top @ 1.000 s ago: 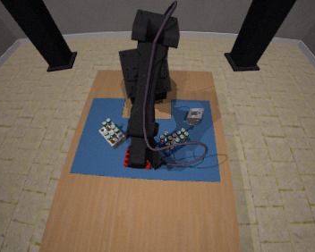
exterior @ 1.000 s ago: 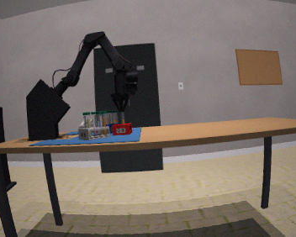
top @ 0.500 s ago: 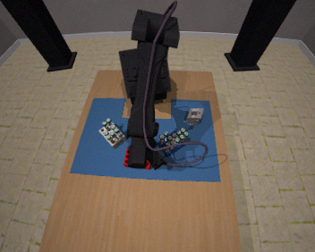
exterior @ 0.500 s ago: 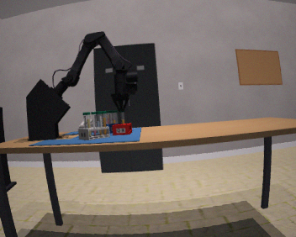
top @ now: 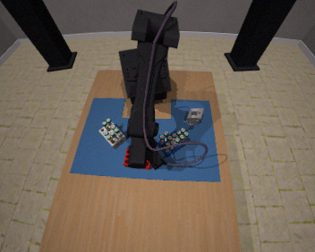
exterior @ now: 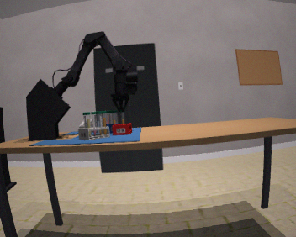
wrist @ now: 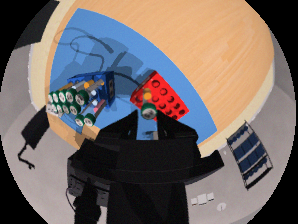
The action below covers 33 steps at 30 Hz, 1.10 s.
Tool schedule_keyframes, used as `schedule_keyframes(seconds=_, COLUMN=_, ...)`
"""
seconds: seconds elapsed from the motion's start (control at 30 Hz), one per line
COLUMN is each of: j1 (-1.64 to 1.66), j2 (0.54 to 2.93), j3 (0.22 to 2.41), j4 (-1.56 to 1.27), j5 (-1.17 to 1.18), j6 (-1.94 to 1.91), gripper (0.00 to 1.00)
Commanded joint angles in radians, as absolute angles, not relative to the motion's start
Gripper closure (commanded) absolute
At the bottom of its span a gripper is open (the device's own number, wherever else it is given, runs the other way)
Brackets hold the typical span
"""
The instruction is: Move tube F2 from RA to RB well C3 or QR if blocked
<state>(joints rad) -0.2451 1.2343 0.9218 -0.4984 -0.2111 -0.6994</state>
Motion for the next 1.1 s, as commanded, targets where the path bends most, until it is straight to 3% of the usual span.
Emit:
schedule_keyframes(seconds=0.0, j1=-0.244, j2=1.229, j3=0.926, j4=-0.497, j5=-0.212, j6=-0.698, gripper=0.70)
schedule_keyframes(seconds=1.07, j1=-0.333, j2=1.017, j3=1.037, j4=-0.806, j5=-0.273, j6=-0.764, gripper=0.70)
